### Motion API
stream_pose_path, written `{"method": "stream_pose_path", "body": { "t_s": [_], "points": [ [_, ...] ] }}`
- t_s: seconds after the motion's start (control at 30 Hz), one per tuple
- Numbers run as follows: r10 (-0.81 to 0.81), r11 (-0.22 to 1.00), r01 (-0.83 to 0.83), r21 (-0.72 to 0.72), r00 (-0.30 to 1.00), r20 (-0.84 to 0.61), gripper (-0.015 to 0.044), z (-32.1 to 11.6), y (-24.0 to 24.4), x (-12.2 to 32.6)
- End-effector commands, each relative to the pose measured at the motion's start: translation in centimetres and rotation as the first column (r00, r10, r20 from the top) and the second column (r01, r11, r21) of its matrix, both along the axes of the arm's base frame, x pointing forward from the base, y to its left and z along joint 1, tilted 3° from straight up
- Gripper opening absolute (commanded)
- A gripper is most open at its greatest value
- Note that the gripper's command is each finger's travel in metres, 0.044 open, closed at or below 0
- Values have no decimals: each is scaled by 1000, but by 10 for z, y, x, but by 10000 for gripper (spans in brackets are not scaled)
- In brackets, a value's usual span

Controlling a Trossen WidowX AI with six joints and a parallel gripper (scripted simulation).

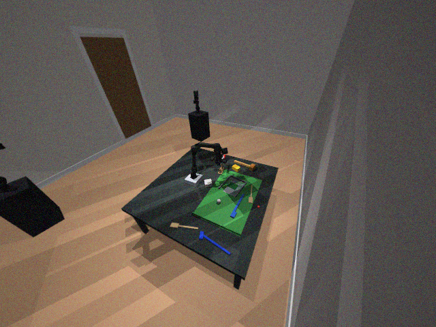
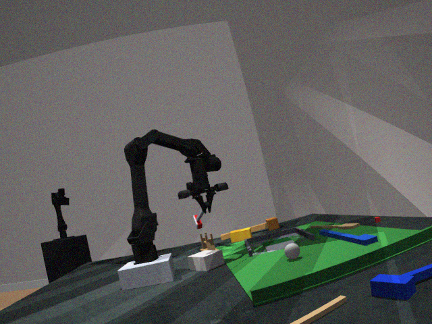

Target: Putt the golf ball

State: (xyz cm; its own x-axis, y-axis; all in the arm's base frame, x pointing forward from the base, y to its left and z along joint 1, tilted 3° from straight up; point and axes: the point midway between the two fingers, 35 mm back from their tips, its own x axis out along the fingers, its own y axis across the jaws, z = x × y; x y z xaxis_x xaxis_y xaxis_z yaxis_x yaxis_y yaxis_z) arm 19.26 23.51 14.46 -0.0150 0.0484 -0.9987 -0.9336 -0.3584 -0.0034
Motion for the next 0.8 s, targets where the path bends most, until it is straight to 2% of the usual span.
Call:
{"method": "stream_pose_path", "body": {
  "t_s": [0.0,0.37,0.77],
  "points": [
    [-70,998,70,-3,998,7,0,-1,-13,11],
    [-307,952,307,1,952,8,0,-4,-57,44],
    [-548,836,548,-8,837,5,0,-8,-111,71]
  ]
}}
